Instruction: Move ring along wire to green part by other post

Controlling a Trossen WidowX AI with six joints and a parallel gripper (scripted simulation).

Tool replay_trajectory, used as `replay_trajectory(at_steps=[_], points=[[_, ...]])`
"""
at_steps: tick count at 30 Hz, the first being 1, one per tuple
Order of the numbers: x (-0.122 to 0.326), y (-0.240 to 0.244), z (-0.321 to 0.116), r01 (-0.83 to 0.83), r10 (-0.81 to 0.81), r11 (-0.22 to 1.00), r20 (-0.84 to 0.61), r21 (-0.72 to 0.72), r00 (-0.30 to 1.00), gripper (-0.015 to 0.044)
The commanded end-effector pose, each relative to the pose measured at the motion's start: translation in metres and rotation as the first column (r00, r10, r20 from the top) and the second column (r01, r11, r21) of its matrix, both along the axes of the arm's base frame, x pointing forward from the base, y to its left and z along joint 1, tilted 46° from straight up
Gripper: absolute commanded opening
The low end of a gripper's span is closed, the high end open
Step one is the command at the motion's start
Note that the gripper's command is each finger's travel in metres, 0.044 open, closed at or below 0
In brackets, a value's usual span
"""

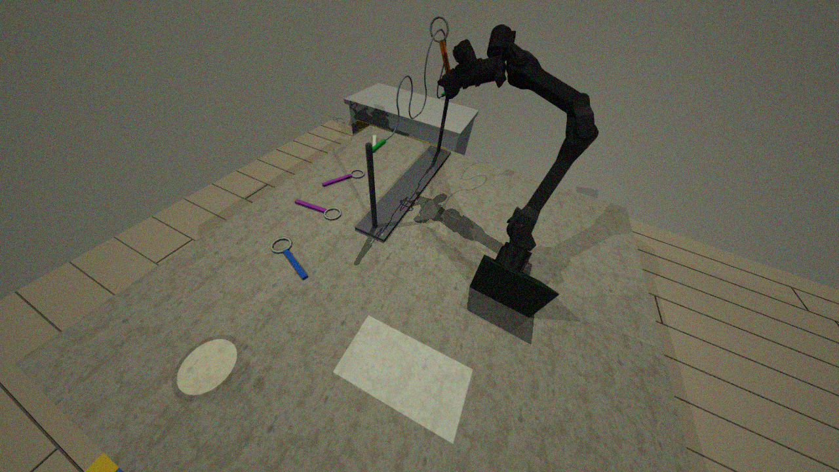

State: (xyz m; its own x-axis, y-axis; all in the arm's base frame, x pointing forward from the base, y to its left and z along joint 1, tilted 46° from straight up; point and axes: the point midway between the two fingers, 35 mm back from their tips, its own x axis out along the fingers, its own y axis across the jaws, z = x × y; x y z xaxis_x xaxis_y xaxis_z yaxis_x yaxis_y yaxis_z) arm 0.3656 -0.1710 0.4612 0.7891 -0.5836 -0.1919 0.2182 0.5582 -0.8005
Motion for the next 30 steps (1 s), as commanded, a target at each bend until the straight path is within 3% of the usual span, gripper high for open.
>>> replay_trajectory(at_steps=[1,30], points=[[-0.001,-0.001,0.000,0.000,-0.001,0.998,-0.016,-0.057,1.000,-0.0150],[-0.002,-0.007,0.013,-0.031,-0.007,0.917,-0.095,-0.398,0.995,-0.0150]])
